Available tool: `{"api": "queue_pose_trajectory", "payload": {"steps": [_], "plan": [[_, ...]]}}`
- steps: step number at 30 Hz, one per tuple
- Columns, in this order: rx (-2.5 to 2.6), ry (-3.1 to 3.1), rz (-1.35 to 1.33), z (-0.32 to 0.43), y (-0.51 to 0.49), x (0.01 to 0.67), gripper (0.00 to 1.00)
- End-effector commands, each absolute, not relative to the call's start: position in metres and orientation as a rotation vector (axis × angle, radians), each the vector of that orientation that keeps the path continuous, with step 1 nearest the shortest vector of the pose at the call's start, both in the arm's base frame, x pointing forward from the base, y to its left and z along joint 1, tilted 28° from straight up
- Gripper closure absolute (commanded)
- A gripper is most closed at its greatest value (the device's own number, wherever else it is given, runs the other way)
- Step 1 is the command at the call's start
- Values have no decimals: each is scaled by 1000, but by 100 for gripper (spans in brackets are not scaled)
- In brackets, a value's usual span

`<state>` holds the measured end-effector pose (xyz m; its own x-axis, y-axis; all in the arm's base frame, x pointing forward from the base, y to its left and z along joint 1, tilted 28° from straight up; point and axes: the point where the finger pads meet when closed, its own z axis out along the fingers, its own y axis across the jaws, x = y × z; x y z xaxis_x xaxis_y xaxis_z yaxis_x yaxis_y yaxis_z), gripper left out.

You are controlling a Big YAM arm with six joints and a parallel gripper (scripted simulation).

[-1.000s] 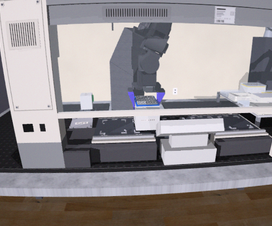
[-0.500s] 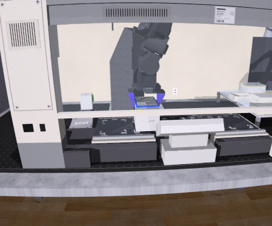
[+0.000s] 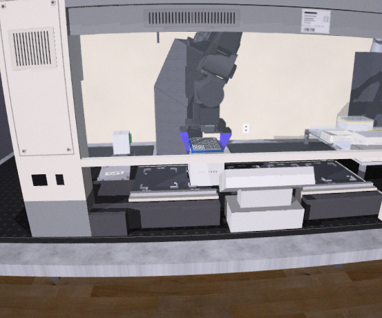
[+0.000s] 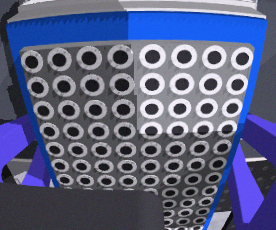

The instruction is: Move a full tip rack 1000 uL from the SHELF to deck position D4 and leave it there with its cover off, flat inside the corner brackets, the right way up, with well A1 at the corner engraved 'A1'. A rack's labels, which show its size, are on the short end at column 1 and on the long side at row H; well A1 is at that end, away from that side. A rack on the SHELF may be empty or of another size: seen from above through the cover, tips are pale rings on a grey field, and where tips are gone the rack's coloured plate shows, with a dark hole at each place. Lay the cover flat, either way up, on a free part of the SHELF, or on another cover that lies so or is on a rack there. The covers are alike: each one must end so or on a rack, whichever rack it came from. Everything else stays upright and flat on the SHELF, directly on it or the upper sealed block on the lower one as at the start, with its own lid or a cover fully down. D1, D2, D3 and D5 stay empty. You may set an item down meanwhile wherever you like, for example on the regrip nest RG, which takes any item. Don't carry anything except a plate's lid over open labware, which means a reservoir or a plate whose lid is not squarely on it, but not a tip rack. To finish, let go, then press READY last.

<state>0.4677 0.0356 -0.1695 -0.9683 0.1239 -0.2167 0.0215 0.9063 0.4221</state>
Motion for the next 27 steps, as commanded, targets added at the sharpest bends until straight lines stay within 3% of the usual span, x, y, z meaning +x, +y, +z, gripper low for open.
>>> {"api": "queue_pose_trajectory", "payload": {"steps": [1, 27], "plan": [[95, 2806, 616, -166, 40, 479, 100], [109, 2809, 614, -164, 33, 476, 100]]}}
